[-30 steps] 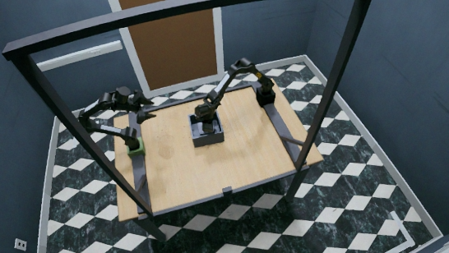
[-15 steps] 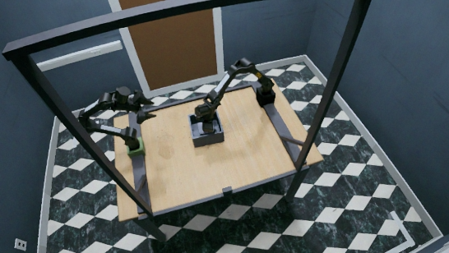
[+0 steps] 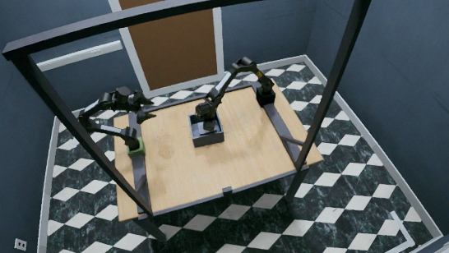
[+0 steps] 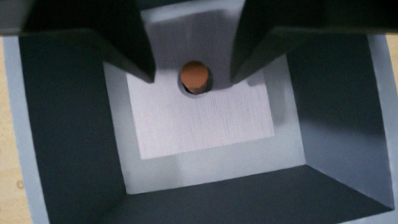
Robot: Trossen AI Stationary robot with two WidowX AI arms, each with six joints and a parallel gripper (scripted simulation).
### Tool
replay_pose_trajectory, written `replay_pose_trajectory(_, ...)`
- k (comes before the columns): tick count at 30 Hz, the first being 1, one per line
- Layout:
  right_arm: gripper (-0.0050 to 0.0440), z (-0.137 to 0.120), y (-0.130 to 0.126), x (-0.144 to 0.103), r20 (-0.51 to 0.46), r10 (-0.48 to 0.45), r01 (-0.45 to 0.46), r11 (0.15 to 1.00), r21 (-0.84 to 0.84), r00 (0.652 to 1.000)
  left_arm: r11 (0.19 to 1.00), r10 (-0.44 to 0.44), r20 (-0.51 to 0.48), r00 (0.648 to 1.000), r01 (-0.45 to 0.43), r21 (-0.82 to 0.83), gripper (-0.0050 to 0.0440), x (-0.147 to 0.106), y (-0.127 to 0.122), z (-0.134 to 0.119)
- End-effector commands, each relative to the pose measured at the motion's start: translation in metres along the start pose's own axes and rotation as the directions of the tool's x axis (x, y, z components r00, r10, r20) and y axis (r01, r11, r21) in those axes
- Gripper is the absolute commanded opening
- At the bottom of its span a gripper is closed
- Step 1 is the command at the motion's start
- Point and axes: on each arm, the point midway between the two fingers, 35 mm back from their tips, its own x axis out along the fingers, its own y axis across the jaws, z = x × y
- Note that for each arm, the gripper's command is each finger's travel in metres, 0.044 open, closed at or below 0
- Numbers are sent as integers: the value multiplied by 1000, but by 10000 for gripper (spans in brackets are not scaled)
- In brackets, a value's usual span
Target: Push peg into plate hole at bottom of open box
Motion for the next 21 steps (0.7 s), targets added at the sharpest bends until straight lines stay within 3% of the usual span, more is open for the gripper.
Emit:
replay_pose_trajectory(1, 290, 15, 6, -39, 56, 32, -33, 999, 11, 998, 1000, -3, 7, 1000, 3, -2, 440, -2, 0, 2)
replay_pose_trajectory(3, 338, 14, 6, -52, 55, 32, -33, 999, 12, 998, 1000, -3, 7, 1000, 3, -2, 440, -2, 0, 2)
replay_pose_trajectory(5, 338, 14, 6, -52, 55, 32, -33, 999, 12, 998, 1000, -3, 7, 1000, 3, -2, 440, -2, 0, 2)
replay_pose_trajectory(9, 434, 12, 0, -55, 43, 30, -30, 1000, -2, 999, 1000, -3, 7, 1000, 3, -2, 440, -2, 0, 2)
replay_pose_trajectory(21, 440, 15, -16, -66, 12, 153, -139, 926, -352, 988, 1000, -3, 7, 1000, 3, -2, 440, -2, 0, 2)
